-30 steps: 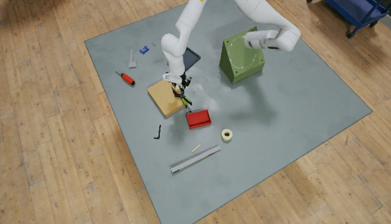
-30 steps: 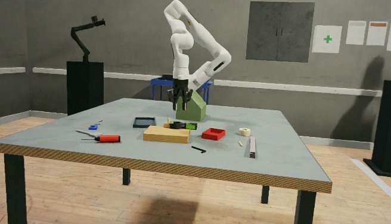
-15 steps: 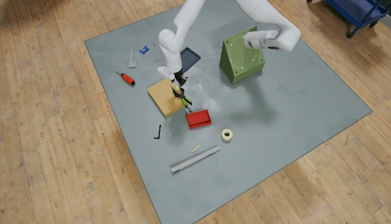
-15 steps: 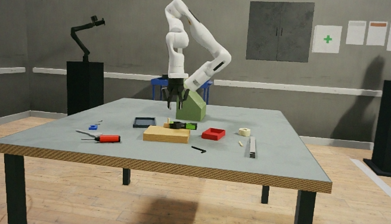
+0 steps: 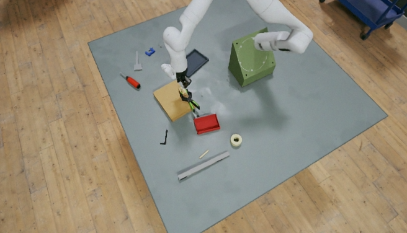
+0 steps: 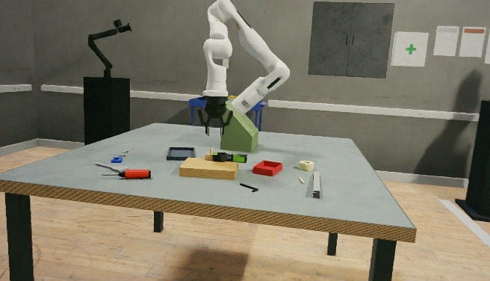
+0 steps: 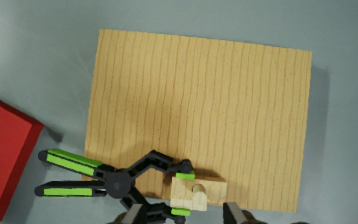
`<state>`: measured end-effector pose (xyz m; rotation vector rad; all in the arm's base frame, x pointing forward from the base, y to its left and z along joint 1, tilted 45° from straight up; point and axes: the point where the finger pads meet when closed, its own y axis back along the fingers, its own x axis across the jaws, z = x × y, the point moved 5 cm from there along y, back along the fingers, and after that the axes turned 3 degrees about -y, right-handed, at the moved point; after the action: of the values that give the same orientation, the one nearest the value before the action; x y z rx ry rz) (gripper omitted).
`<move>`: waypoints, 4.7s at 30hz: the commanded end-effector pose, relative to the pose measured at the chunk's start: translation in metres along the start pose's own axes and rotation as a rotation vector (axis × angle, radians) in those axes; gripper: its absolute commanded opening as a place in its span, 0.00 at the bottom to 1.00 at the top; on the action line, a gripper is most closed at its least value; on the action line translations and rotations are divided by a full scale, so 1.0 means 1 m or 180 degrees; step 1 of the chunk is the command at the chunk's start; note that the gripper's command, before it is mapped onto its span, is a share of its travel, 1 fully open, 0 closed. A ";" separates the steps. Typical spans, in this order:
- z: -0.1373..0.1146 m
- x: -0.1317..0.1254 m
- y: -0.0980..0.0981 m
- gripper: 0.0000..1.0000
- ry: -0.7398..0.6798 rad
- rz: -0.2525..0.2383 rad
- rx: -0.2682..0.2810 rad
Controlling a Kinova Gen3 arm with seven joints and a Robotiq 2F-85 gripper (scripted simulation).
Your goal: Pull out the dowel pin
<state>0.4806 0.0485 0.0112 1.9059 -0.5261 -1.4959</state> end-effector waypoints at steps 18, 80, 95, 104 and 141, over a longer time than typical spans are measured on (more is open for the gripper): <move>0.000 0.010 0.004 0.54 -0.0423 0.0014 0.0024; 0.000 0.011 -0.002 0.34 -0.0435 0.0012 0.0023; 0.000 0.010 -0.015 0.34 -0.0435 0.0012 0.0023; 0.000 0.010 -0.026 0.34 -0.0435 0.0012 0.0023; 0.000 0.010 -0.035 0.34 -0.0435 0.0012 0.0023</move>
<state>0.4801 0.0670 -0.0208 1.8150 -0.5941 -1.6321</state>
